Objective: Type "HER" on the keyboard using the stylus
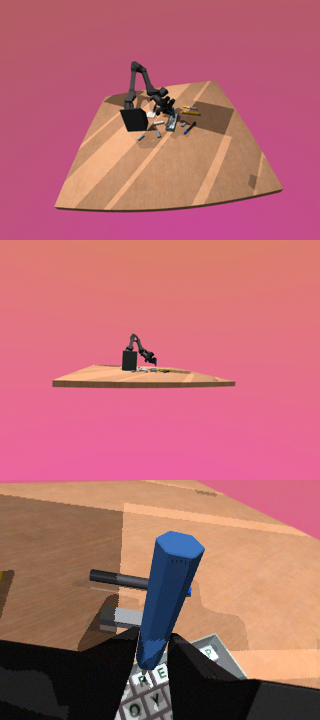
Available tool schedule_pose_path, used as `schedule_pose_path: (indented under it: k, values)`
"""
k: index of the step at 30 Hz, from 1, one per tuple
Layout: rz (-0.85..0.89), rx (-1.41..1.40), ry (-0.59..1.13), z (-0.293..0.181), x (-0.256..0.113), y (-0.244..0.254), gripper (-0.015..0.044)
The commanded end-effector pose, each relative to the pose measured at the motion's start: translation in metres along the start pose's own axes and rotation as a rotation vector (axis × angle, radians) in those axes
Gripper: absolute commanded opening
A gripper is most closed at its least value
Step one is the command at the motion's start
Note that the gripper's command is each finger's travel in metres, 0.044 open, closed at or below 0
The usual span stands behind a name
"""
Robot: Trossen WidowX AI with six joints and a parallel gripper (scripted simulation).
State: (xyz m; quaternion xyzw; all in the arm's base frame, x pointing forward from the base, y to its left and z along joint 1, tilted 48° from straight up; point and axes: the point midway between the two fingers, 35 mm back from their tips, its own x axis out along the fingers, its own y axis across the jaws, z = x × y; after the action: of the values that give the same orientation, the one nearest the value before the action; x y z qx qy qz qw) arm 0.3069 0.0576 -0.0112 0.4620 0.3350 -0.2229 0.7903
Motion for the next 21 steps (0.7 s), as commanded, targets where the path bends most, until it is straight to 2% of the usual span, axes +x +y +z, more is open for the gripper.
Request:
schedule_pose_path:
  k: [1, 21]
  values:
    - [0.001, 0.004, -0.006, -0.001, 0.002, 0.001, 0.0081]
    - [0.0, 0.005, -0.006, -0.013, 0.008, 0.0, 0.0081]
